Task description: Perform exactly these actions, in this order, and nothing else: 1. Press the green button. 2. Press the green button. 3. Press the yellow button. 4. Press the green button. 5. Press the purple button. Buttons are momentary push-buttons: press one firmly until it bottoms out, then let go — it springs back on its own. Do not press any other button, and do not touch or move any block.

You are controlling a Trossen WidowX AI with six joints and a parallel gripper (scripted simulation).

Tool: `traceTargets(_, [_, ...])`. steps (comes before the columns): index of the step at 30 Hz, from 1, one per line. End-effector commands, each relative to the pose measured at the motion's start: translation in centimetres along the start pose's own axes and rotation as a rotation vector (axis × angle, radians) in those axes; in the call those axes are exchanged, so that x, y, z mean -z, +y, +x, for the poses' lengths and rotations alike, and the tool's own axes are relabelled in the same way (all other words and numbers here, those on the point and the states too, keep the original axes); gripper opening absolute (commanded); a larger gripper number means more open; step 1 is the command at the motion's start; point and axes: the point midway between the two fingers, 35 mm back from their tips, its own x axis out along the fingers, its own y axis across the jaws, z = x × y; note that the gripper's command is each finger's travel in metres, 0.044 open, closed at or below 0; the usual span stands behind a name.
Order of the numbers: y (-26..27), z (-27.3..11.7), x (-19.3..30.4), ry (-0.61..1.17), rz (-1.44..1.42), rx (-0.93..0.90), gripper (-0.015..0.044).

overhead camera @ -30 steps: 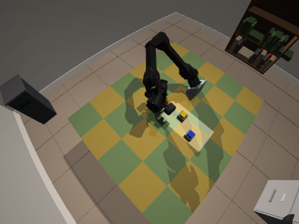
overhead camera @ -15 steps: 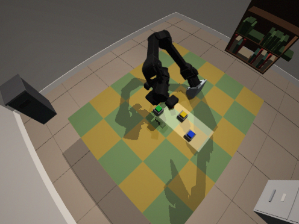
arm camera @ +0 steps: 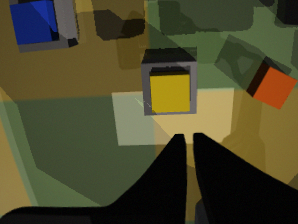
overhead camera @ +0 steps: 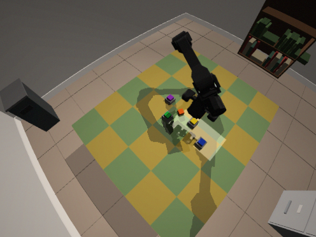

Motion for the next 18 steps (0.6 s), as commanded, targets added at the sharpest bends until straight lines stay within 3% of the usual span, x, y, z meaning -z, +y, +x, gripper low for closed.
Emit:
traceTargets(1, [0.6,0.3,0.7,0.011,0.026,0.000,0.0020])
traceTargets(7, [0.6,6.3,0.7,0.010,0.027,0.001,0.0020])
traceTargets(18, [0.6,7.3,0.7,0.010,0.027,0.002,0.0020])
